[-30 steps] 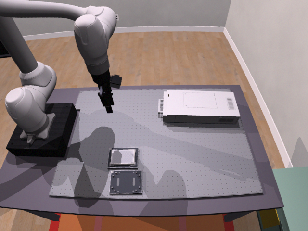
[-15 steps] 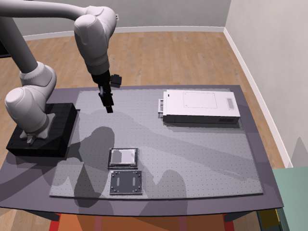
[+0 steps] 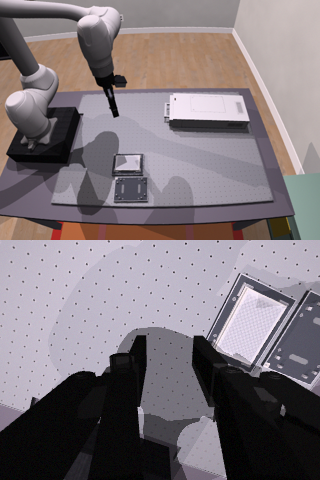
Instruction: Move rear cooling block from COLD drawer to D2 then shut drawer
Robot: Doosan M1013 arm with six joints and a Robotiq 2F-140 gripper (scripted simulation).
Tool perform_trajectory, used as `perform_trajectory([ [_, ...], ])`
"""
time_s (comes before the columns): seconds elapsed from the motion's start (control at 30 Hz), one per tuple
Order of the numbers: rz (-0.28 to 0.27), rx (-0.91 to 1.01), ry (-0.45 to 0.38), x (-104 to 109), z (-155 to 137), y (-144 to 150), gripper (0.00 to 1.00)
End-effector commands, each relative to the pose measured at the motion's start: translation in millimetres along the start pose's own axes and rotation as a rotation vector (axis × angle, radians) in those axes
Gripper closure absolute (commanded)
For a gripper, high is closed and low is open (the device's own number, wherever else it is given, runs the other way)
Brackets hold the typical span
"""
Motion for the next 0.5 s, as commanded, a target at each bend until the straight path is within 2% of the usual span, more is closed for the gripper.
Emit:
perform_trajectory([
  [0.0, 0.004, 0.081, 0.003, 0.5, 0.3, 0.1, 0.66],
  [0.4, 0.004, 0.401, 0.004, 0.5, 0.3, 0.1, 0.66],
  [0.47, 0.004, 0.401, 0.004, 0.5, 0.3, 0.1, 0.66],
])
Point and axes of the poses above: the point where the finger pads meet when closed, its own x axis back along the fingers, its own y axis across the jaws, z = x × y, the point moved 1 cm from there along x, back along the fingers, and after that the axes turned 1 degree about x, right-handed, at the moved point
